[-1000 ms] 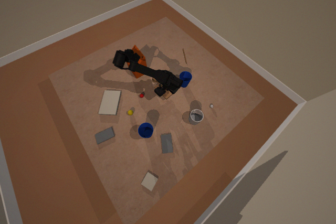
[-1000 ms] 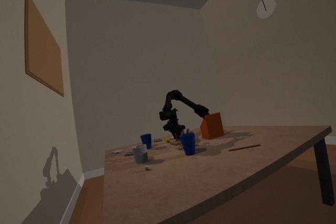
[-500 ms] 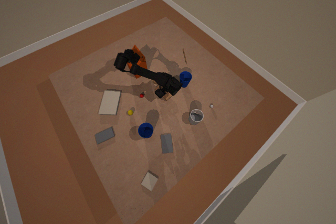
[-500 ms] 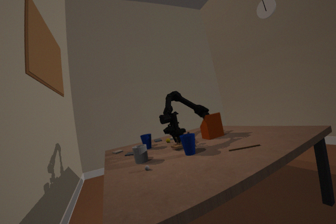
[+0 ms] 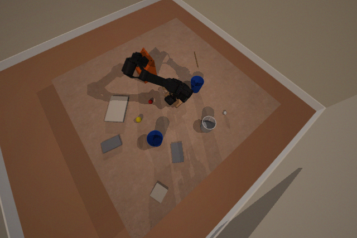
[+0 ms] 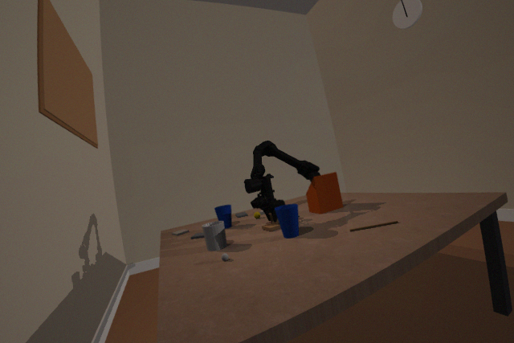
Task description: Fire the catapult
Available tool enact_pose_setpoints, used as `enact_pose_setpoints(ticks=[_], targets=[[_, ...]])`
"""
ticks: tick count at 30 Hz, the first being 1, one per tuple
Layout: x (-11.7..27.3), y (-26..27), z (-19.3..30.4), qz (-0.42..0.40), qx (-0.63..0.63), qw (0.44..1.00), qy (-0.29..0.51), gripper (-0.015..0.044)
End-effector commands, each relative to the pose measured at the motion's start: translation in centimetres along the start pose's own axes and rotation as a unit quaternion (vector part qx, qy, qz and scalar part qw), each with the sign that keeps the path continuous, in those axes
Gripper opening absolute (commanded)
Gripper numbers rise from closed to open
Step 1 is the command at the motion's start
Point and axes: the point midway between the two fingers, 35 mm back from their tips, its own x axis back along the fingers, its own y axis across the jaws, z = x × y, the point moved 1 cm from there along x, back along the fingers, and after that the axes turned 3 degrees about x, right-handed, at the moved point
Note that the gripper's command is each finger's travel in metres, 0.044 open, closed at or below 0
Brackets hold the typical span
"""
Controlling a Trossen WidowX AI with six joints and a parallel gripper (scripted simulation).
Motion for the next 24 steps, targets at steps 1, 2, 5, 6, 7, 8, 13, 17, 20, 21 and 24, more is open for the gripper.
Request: enact_pose_setpoints(ticks=[1, 2, 5, 6, 7, 8, 13, 17, 20, 21, 24], targets=[[0.1, 0.0, 0.0, 0.000, -0.002, 1.000, -0.001, 0.0026], [0.1, 0.0, 0.0, 0.000, -0.002, 1.000, -0.001, 0.0053], [0.1, 0.0, 0.0, 0.000, -0.002, 1.000, -0.001, 0.0131], [0.1, 0.0, 0.0, 0.000, -0.002, 1.000, -0.001, 0.0157], [0.1, 0.0, 0.0, 0.000, -0.002, 1.000, -0.001, 0.0184], [0.1, 0.0, 0.0, 0.000, -0.002, 1.000, -0.001, 0.0210], [0.1, 0.0, 0.0, 0.000, -0.002, 1.000, -0.001, 0.0341], [4.1, 0.1, -0.4, -0.003, -0.001, 1.000, -0.001, 0.0440], [9.0, 0.1, -0.2, -0.003, -0.001, 1.000, -0.001, 0.0440], [9.8, 0.1, -0.1, -0.002, -0.001, 1.000, -0.001, 0.0440], [9.0, 0.3, -0.5, -0.001, 0.003, 1.000, -0.009, 0.0440]])
